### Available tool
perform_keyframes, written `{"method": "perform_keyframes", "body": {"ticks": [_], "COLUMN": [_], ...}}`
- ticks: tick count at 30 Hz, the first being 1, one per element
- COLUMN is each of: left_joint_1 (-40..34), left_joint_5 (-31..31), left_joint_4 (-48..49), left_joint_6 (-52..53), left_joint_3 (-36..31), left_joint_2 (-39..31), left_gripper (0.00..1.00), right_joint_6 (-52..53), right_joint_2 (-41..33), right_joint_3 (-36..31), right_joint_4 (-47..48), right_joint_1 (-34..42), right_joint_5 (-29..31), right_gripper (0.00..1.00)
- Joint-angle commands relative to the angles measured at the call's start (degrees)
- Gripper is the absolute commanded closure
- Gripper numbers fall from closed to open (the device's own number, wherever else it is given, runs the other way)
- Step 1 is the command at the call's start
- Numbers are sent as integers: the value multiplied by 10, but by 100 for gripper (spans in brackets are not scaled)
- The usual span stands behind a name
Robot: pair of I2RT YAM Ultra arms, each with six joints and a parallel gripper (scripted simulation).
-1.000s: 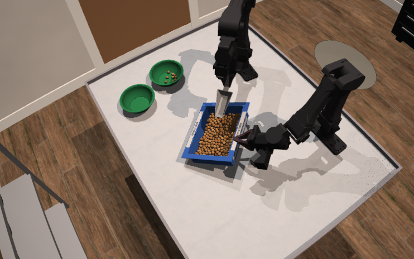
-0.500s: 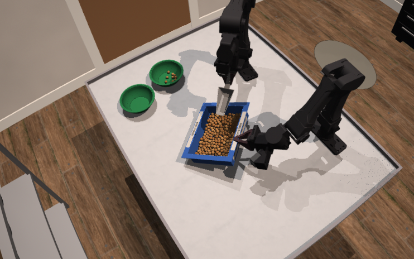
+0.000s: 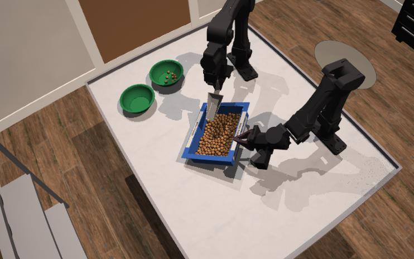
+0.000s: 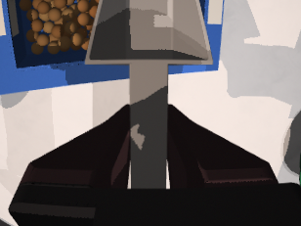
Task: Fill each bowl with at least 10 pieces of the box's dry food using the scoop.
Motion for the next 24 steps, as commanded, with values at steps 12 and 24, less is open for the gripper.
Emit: {"method": "perform_keyframes", "body": {"ticks": [12,24], "left_joint_1": [-1,-1], "left_joint_5": [7,7], "left_joint_4": [26,26], "left_joint_6": [16,16], "left_joint_3": [25,25], "left_joint_2": [-26,-26], "left_gripper": [100,100], "right_joint_6": [-36,-27], "right_joint_2": [0,55], "right_joint_3": [11,18], "right_joint_4": [20,22], "right_joint_1": [-39,-25], "right_joint_5": [-12,-3], "right_gripper": [100,100]}}
